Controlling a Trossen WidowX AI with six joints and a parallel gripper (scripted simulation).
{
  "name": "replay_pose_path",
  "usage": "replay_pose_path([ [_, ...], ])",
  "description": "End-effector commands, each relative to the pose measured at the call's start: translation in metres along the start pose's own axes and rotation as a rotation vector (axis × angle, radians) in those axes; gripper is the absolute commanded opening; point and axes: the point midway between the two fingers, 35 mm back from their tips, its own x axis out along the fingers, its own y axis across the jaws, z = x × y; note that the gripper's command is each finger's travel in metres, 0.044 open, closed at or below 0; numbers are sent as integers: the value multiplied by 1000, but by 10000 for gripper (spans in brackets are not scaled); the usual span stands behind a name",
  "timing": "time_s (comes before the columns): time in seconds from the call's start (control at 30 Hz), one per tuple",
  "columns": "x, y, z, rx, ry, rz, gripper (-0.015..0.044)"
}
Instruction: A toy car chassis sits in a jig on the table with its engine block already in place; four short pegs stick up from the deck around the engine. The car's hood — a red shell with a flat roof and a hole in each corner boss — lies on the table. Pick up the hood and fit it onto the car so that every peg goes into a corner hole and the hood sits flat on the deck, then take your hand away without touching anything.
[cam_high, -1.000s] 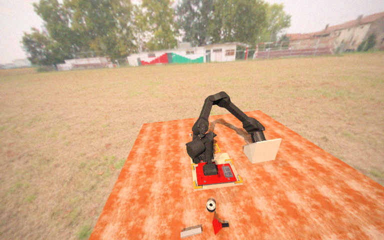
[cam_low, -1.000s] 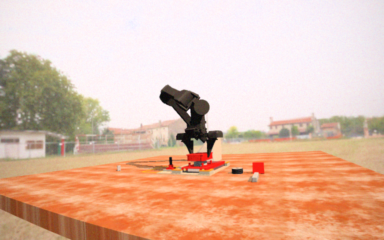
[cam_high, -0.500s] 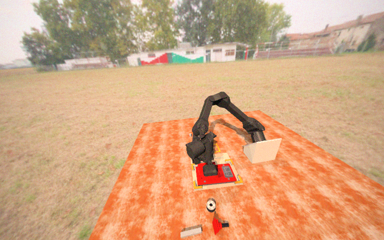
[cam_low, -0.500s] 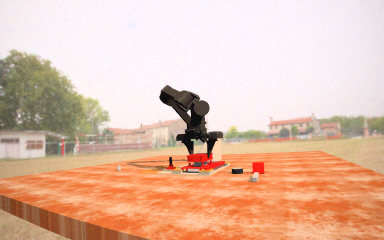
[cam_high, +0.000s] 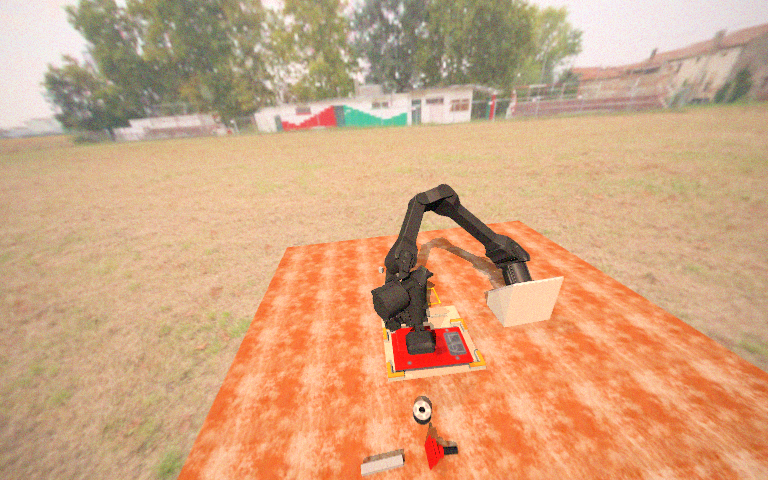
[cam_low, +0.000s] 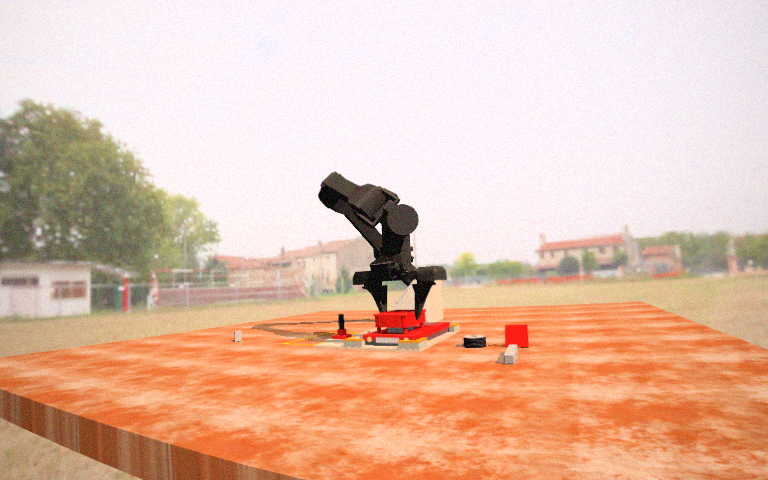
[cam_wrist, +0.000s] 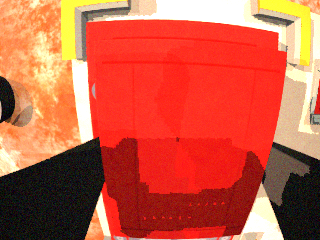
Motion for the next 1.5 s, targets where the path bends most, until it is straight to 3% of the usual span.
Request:
replay_pose_path([
  [0.0, 2, 0, 0, -3, -1, -3, 0],
  [0.8, 8, 0, 0, 0, 0, 0, 0],
  [1.33, 9, 0, 0, 0, 0, -1, 420],
  [1.47, 2, 0, 0, -1, 0, 0, 440],
])
